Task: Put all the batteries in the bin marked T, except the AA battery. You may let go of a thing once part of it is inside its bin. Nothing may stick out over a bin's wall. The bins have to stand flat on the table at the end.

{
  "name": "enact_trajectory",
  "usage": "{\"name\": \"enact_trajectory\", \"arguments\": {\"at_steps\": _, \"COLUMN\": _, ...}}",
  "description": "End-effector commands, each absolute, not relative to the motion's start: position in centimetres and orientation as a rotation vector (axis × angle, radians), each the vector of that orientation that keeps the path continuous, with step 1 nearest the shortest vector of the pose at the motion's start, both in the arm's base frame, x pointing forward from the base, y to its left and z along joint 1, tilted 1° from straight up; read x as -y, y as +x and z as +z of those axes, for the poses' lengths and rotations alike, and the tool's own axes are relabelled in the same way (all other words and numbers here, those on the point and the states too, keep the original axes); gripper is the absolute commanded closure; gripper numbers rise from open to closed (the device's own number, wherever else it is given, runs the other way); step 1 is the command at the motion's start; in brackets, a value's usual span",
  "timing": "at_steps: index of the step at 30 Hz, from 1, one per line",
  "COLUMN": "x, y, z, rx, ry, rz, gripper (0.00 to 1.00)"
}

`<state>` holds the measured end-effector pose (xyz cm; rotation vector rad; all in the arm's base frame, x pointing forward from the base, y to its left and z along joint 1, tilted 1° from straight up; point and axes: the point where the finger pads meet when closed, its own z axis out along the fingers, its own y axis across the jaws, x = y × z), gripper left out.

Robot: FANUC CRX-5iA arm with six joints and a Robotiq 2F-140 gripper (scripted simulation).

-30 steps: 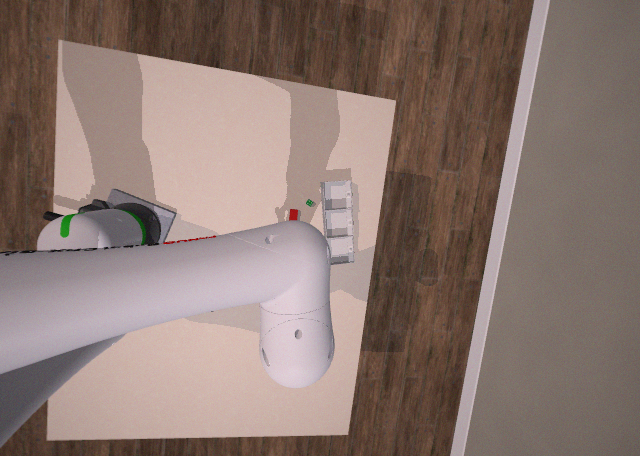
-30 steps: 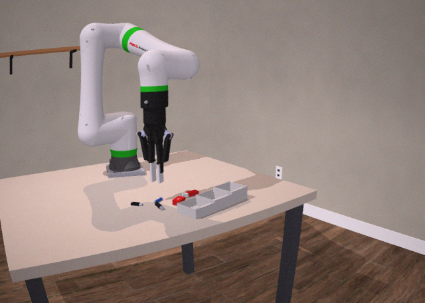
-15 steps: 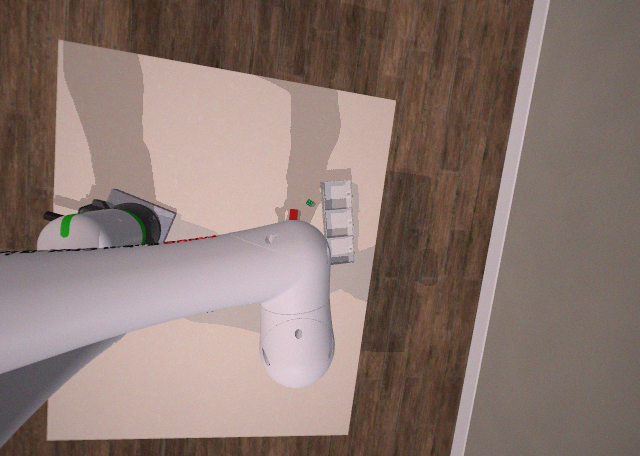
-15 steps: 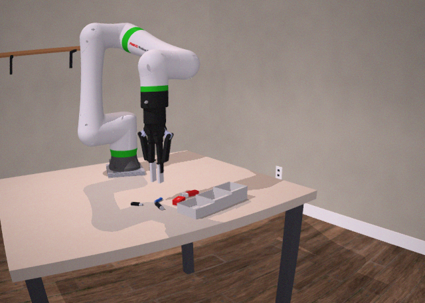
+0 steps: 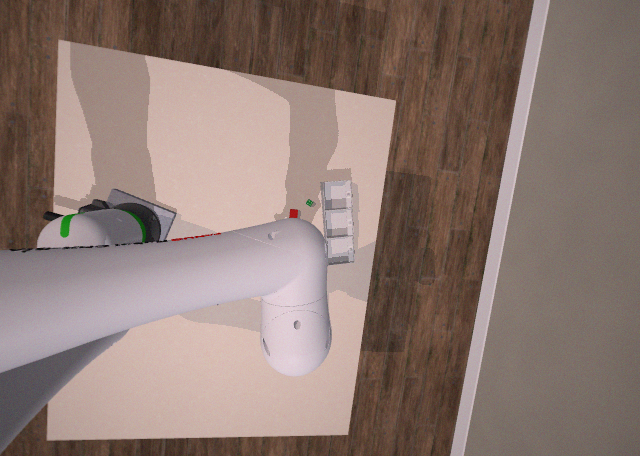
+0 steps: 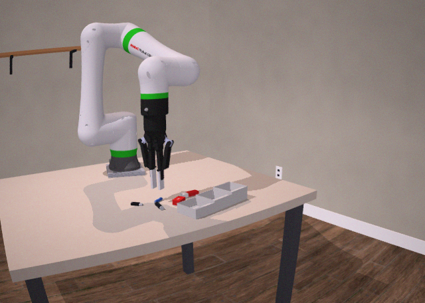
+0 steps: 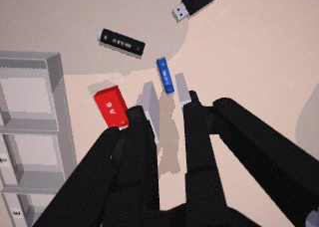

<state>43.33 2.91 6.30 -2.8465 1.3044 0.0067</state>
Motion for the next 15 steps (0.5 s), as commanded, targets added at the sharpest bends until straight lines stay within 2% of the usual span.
{"name": "enact_trajectory", "arguments": {"at_steps": 1, "x": -2.9, "y": 43.4, "z": 5.1, "rx": -1.304, "ry": -2.846, "rz": 0.006, "gripper": 0.85}}
{"name": "enact_trajectory", "arguments": {"at_steps": 15, "x": -3.0, "y": 43.4, "z": 2.3, "rx": -1.304, "ry": -2.846, "rz": 0.006, "gripper": 0.85}}
